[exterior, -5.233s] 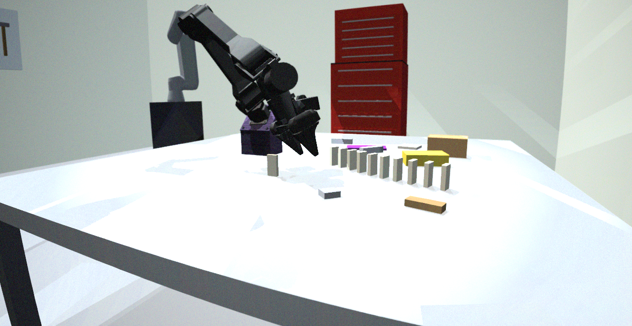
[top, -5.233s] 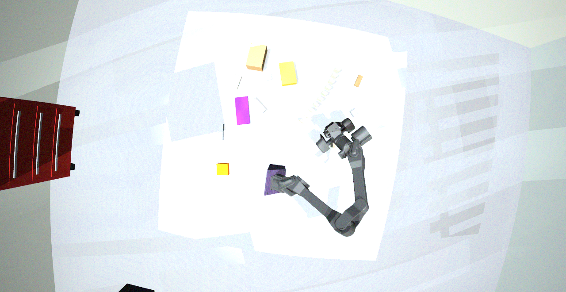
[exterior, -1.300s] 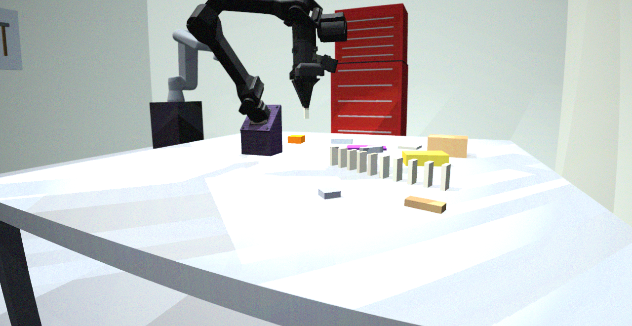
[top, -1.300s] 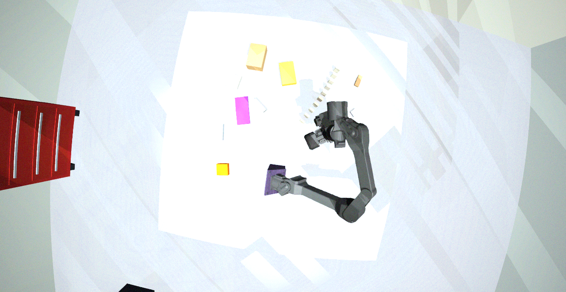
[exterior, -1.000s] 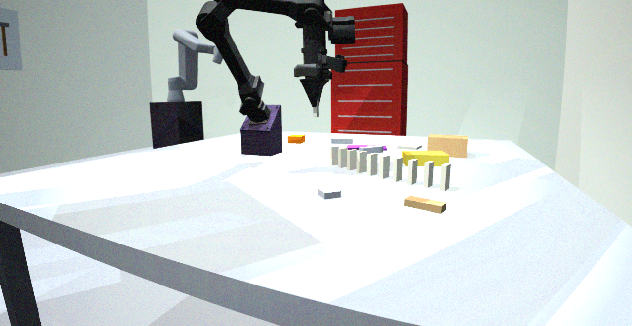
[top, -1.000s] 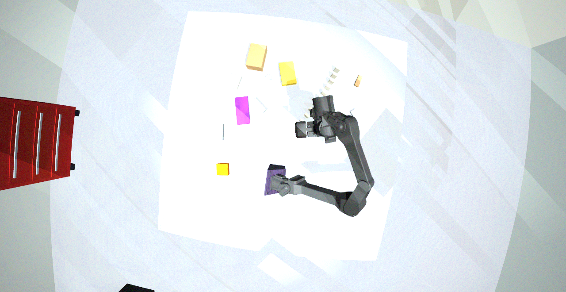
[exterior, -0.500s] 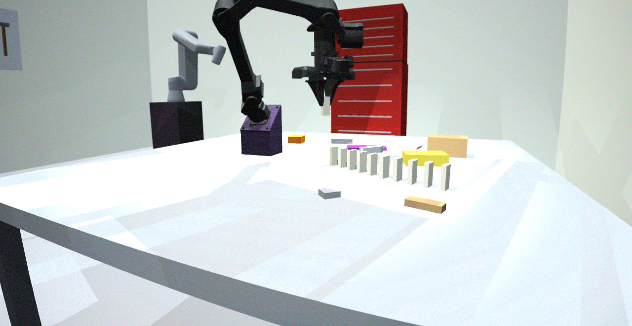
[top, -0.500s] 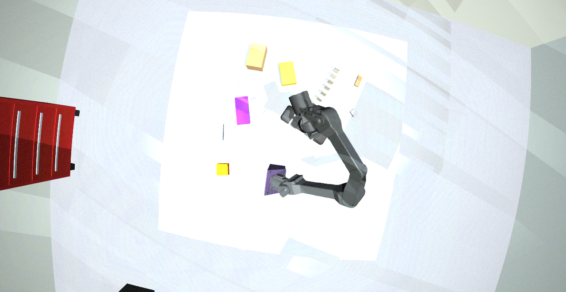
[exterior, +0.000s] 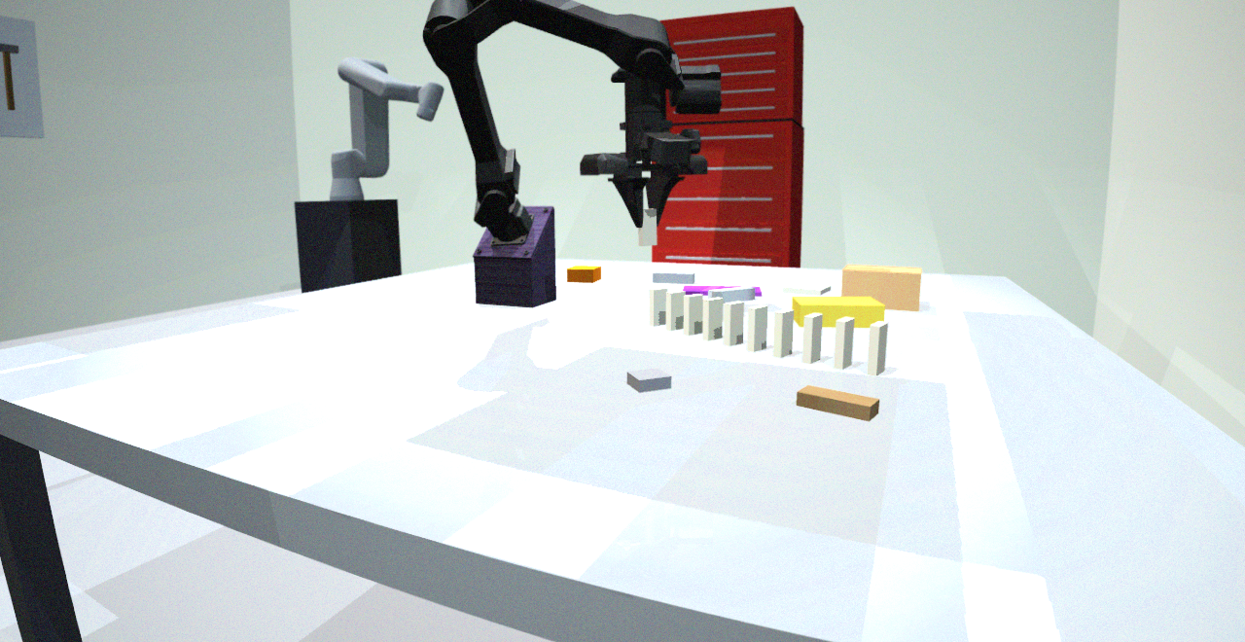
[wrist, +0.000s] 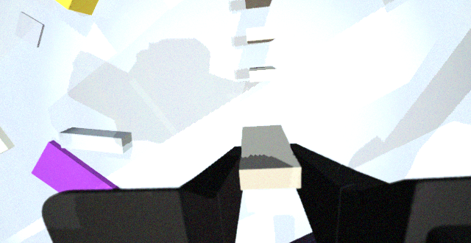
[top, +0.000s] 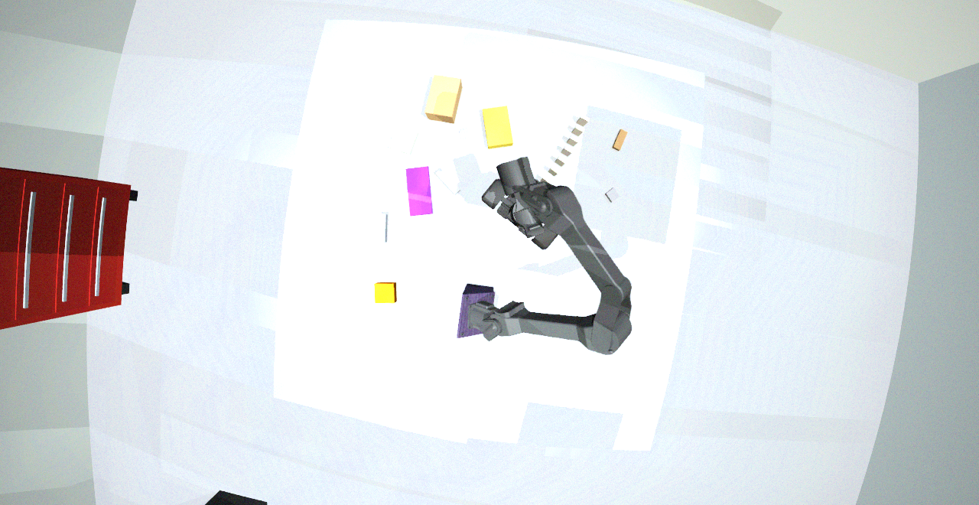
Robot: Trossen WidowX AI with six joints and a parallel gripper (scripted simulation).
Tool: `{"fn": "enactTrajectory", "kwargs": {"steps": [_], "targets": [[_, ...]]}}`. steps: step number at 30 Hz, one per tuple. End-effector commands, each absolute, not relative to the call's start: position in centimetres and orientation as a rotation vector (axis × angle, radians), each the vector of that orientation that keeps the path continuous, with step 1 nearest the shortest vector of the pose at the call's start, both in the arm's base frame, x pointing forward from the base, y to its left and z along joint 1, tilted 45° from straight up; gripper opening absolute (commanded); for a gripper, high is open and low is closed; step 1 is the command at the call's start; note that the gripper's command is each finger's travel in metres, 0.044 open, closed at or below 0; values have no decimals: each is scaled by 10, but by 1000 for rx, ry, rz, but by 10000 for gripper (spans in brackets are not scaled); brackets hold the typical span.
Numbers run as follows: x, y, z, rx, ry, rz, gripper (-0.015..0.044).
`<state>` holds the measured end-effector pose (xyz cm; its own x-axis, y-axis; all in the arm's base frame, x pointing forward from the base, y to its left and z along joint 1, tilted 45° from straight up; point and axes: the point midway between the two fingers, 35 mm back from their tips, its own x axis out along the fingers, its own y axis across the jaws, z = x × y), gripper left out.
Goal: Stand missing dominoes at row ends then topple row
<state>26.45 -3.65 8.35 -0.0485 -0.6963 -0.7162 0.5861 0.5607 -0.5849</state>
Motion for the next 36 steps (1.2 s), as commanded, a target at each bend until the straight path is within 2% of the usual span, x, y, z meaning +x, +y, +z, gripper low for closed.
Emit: {"fn": "enactTrajectory", "kwargs": {"steps": [1,16,29,36], "targets": [[265,-52,67,-119,1244,-1042,107],[253,-110,15,-129,1238,-1053,107],[252,-113,13,-130,1237,-1055,107],[252,-113,13,-130,1237,-1055,291]]}}
